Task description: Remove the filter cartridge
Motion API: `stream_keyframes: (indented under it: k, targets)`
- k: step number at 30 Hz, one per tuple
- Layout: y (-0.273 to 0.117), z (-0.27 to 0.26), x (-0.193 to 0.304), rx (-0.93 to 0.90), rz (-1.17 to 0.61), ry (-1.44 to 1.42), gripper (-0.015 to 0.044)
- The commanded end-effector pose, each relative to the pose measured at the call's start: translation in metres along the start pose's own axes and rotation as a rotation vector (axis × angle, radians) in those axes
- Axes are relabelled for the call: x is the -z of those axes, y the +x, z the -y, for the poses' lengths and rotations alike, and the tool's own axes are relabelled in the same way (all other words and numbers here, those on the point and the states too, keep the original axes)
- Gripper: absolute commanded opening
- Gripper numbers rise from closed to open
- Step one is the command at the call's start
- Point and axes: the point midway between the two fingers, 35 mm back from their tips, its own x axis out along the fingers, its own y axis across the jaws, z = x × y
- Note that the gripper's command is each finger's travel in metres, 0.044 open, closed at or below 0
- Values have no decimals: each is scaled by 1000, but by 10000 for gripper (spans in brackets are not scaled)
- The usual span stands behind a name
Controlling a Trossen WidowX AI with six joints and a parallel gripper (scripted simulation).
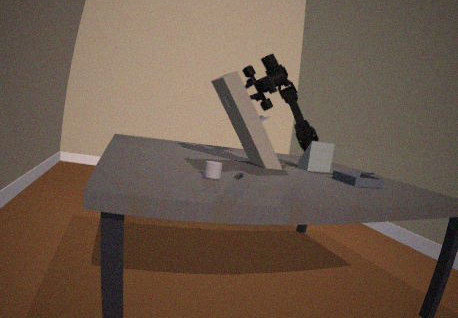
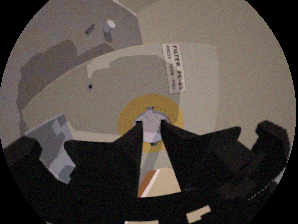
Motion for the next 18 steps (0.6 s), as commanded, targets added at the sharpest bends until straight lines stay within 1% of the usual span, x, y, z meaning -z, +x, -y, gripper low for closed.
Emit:
stream_keyframes:
  k: [1, 18]
  targets:
    - [5, 1, 0, -5, 7, 129, 0]
    - [7, 1, 0, -8, 5, 720, 0]
